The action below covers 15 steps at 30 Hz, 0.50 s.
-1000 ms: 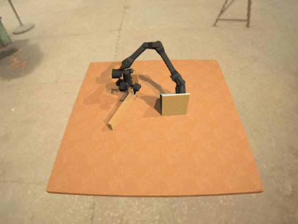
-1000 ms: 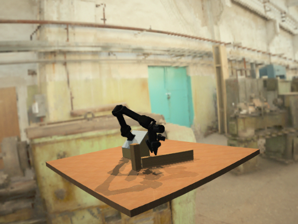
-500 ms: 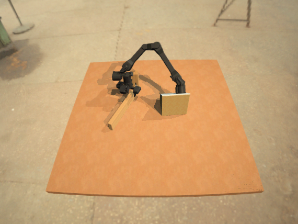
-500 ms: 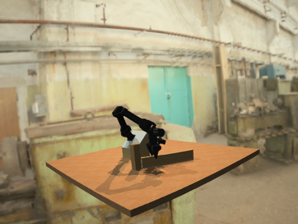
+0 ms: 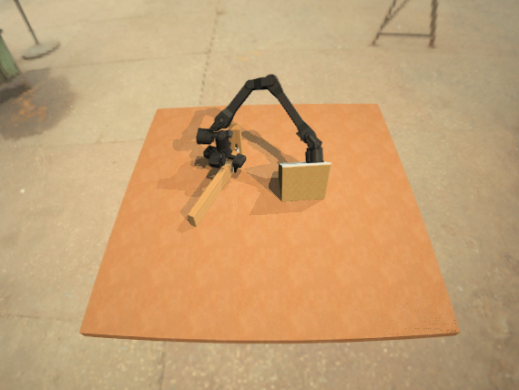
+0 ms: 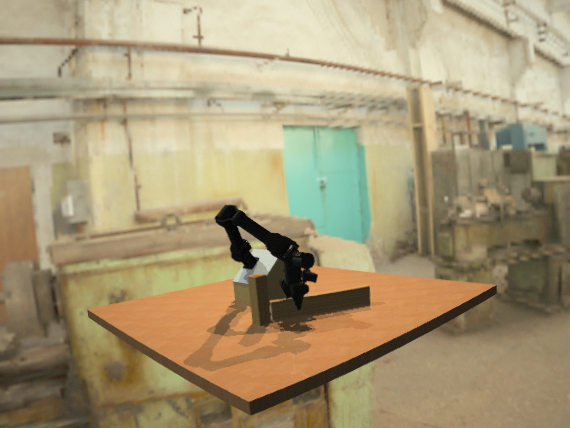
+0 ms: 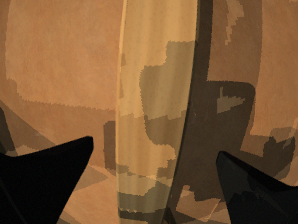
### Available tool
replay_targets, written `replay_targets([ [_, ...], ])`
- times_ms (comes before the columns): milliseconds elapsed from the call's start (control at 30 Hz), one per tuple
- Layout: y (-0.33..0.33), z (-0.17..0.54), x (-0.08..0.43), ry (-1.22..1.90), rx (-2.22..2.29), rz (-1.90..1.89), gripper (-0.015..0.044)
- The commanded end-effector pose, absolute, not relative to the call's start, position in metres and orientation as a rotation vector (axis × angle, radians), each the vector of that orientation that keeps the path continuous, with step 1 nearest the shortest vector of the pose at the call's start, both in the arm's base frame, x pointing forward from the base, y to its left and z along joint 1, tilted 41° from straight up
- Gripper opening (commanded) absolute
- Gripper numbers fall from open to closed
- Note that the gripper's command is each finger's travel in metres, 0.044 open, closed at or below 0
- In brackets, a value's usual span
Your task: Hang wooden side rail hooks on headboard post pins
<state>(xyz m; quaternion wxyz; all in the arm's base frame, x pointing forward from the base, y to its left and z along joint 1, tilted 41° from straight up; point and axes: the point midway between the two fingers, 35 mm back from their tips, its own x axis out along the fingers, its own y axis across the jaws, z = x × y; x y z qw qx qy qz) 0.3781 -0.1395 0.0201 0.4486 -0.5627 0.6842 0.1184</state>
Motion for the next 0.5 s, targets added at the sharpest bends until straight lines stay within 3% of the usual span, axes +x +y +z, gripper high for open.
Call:
replay_targets([
  [0,-0.1435,0.0114,0.3747,1.7,-1.392,0.31,0.044],
  [267,-0.1484,0.0061,0.3742,1.7,-1.392,0.309,0.044],
  [467,-0.1484,0.0061,0.3742,1.7,-1.392,0.309,0.0282],
])
